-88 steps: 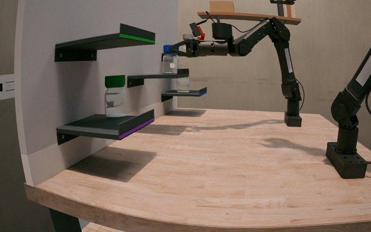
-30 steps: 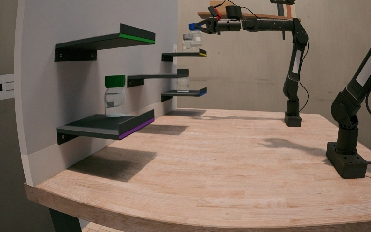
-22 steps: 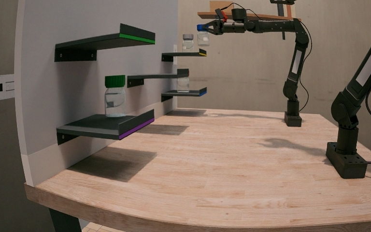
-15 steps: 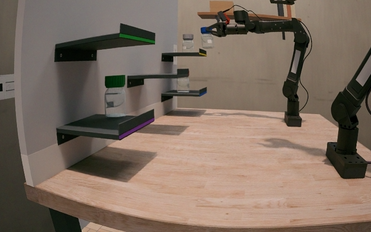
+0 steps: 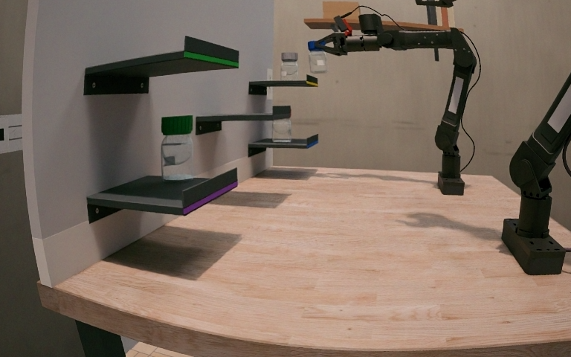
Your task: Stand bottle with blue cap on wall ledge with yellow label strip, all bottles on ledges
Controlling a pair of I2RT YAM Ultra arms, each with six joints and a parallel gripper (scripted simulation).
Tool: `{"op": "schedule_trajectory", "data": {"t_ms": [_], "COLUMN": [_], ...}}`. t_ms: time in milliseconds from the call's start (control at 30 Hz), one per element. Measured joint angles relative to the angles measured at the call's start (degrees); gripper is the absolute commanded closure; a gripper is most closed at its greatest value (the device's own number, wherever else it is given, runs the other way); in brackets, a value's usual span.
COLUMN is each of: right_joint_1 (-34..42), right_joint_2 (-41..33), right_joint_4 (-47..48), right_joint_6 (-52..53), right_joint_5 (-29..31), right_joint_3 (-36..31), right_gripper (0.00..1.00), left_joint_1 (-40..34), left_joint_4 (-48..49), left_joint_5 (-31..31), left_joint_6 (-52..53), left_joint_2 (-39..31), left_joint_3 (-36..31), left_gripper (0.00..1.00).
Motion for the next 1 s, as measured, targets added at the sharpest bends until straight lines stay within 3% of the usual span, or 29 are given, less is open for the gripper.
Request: {"op": "schedule_trajectory", "data": {"t_ms": [200, 367, 1000], "right_joint_1": [6.4, 8.7, 9.4], "right_joint_2": [-2.8, -3.4, -3.5], "right_joint_4": [-0.2, -0.2, -0.2], "right_joint_6": [0.8, 0.9, 0.9], "right_joint_5": [11.1, 16.3, 19.4], "right_joint_3": [-1.7, -1.7, -3.7], "right_gripper": [0.50, 0.50, 0.50], "left_joint_1": [0.0, 0.0, 0.0], "left_joint_4": [0.0, 0.0, 0.0], "left_joint_5": [0.0, 0.0, 0.0], "left_joint_6": [0.0, 0.0, 0.0], "left_joint_2": [0.0, 0.0, 0.0], "left_joint_3": [0.0, 0.0, 0.0], "left_gripper": [0.11, 0.11, 0.11]}}
